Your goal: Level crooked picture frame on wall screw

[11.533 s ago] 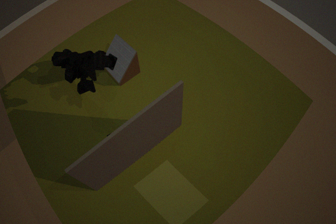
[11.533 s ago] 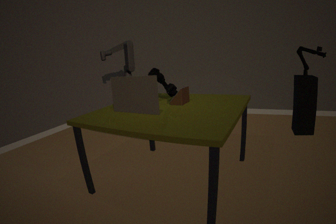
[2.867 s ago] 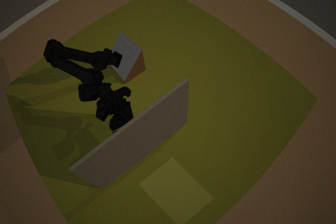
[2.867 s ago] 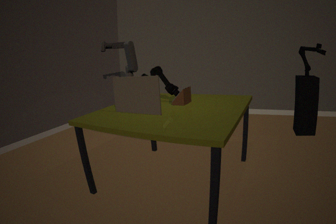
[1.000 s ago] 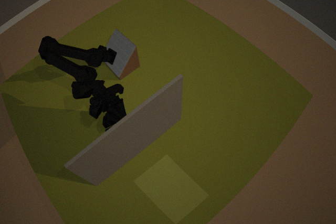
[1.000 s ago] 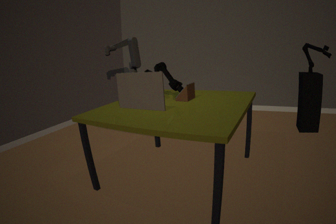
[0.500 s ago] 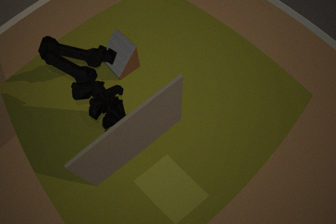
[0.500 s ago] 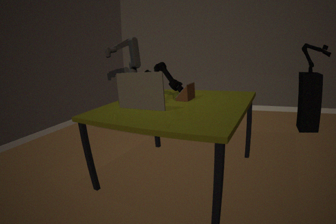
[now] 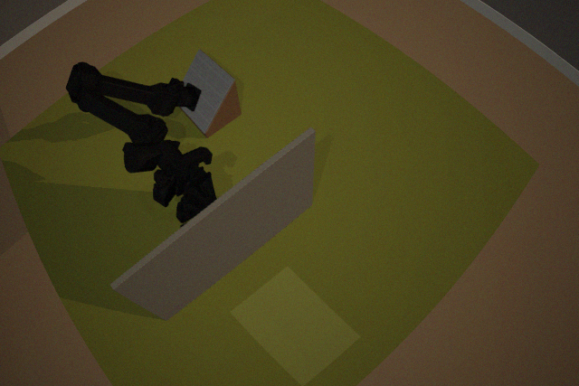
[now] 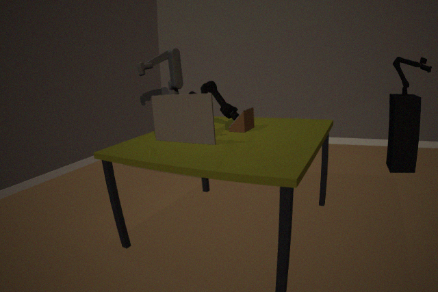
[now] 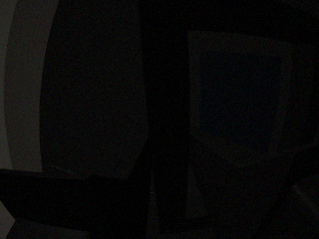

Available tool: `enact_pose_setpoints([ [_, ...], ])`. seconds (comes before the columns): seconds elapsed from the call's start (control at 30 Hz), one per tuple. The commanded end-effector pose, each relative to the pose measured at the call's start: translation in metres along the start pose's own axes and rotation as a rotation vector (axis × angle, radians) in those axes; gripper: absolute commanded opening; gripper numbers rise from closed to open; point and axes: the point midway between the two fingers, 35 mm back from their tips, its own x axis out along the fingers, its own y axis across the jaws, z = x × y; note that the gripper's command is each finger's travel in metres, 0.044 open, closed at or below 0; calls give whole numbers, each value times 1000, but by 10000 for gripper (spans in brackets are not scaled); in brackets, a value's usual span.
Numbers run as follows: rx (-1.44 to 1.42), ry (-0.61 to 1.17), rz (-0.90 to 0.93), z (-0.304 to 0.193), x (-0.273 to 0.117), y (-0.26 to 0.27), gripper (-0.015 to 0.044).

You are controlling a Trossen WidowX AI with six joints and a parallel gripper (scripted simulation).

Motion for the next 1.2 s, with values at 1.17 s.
enact_pose_setpoints([
  [1.17,189,2,0,1,0,1,0],
])
